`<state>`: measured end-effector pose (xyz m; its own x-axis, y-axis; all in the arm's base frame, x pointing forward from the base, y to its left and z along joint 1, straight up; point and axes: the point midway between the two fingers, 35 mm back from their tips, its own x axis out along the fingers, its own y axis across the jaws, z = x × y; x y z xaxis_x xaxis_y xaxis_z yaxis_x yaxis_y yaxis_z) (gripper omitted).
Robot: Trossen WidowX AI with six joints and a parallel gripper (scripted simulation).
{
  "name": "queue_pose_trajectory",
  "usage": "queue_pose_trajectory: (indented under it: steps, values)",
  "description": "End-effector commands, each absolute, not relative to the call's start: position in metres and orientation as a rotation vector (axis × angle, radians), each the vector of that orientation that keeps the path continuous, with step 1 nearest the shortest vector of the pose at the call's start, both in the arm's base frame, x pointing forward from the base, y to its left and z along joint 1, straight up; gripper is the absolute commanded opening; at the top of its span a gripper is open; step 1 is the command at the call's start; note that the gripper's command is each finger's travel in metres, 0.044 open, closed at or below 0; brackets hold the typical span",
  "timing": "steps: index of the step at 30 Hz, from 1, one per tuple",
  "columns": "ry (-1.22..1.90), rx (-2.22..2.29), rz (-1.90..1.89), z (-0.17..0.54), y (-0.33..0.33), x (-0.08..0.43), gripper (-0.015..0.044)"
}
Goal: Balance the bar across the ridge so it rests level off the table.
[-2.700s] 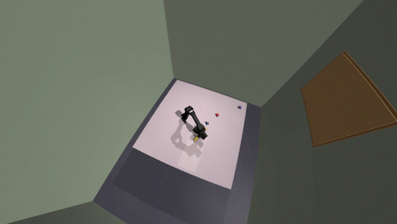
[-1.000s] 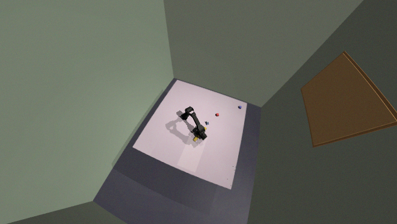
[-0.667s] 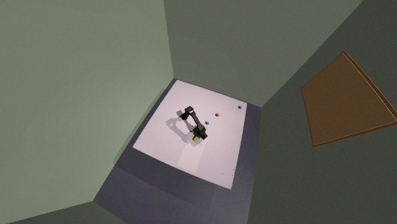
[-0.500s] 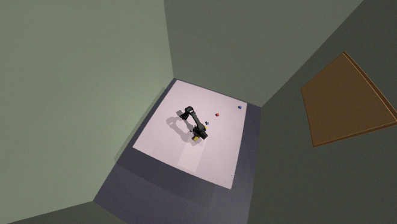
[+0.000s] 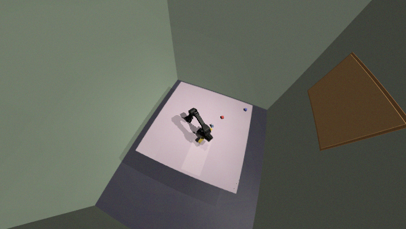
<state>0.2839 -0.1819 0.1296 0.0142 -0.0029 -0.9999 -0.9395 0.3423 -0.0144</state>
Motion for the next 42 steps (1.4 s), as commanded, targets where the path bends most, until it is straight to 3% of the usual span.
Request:
queue_pose_trajectory:
  steps: [1, 42]
  values:
    - [1.341, -0.973, 0.925, 0.145, -0.182, 0.283, 0.0]
    - [0.983, -1.514, 1.464, 0.15, -0.045, 0.328, 0.0]
